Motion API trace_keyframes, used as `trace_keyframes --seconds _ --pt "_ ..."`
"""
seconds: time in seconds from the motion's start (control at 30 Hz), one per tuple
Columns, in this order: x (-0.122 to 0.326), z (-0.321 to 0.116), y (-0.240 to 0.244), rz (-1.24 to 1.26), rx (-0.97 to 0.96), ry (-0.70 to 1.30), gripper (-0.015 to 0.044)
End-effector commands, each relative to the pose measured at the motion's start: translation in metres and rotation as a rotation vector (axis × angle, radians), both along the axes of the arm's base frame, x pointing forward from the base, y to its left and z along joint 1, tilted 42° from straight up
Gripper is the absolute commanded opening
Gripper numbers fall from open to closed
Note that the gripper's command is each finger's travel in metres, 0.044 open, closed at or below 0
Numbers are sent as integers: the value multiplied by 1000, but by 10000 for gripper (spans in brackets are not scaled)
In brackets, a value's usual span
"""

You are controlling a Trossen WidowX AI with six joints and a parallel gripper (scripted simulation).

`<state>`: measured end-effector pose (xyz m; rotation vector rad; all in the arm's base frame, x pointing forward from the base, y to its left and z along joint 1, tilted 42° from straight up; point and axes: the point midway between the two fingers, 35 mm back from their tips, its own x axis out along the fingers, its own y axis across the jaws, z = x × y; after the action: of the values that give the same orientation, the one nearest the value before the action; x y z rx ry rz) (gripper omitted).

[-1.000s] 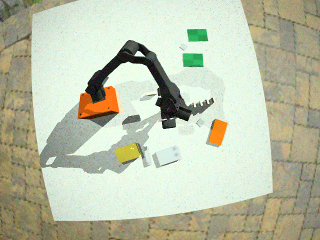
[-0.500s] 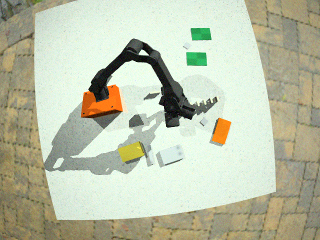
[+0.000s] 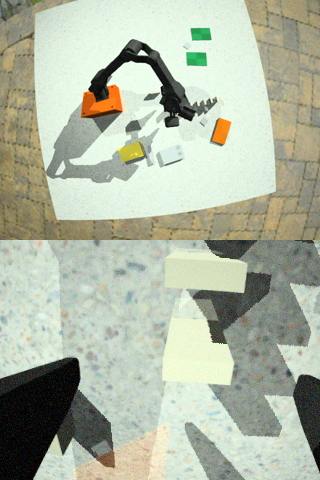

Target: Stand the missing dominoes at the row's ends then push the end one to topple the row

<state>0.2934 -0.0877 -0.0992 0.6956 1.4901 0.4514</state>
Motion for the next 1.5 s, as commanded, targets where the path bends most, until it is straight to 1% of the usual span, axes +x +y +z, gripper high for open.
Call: trace_keyframes --seconds 0.0,0.07,0.13,0.37,0.43,0.53,0.7,0.77,0.9,1.13,1.47 --pt "3 37 -42 -16 -28 -25 440" --pt "-3 64 -63 -13 -28 -24 440" --pt "-8 81 -75 -11 -27 -23 440" --pt "-9 84 -75 -11 -27 -23 440" --pt "-9 84 -61 -13 -28 -23 440" --pt "-12 84 -28 -15 -28 -24 440" --pt "-25 84 28 -16 -19 -26 440" --pt "-29 84 41 -16 -16 -27 440" --pt "-29 79 47 -16 -16 -27 440" --pt "-25 36 85 -16 -12 -27 440" --pt "-26 28 91 -16 -12 -27 440"
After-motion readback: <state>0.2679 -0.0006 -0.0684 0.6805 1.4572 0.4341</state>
